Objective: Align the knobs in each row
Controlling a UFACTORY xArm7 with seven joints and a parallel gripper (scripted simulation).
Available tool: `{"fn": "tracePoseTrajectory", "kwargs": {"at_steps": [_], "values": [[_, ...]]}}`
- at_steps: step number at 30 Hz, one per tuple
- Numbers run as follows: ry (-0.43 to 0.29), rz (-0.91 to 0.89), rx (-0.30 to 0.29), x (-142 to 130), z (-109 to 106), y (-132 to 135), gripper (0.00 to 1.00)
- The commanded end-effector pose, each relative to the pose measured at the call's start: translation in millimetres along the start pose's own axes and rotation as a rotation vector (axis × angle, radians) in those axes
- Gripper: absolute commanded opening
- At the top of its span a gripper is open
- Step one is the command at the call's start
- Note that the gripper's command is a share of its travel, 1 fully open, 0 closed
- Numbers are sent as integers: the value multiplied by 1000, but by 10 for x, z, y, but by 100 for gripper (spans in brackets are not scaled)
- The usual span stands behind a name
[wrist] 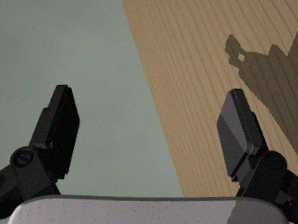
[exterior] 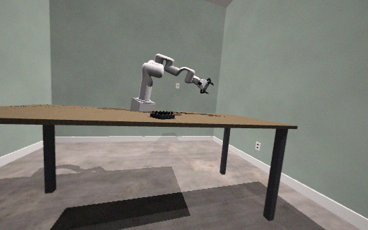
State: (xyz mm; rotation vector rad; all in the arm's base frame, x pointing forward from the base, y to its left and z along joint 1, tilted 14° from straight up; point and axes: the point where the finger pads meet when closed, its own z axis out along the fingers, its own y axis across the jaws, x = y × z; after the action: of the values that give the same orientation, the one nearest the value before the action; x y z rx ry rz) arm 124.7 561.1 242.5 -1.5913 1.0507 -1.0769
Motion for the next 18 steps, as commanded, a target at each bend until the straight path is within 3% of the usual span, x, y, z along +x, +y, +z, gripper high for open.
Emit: {"fn": "tracePoseTrajectory", "kwargs": {"at_steps": [1, 11, 13, 15, 18], "values": [[-10, 5, 8, -10, -29, -99, 100], [-93, -5, 85, -8, -230, -890, 100], [-93, -5, 85, -8, -230, -890, 100], [-119, -10, 112, 27, -287, -1169, 100], [-121, -11, 115, 32, -292, -1198, 100]]}}
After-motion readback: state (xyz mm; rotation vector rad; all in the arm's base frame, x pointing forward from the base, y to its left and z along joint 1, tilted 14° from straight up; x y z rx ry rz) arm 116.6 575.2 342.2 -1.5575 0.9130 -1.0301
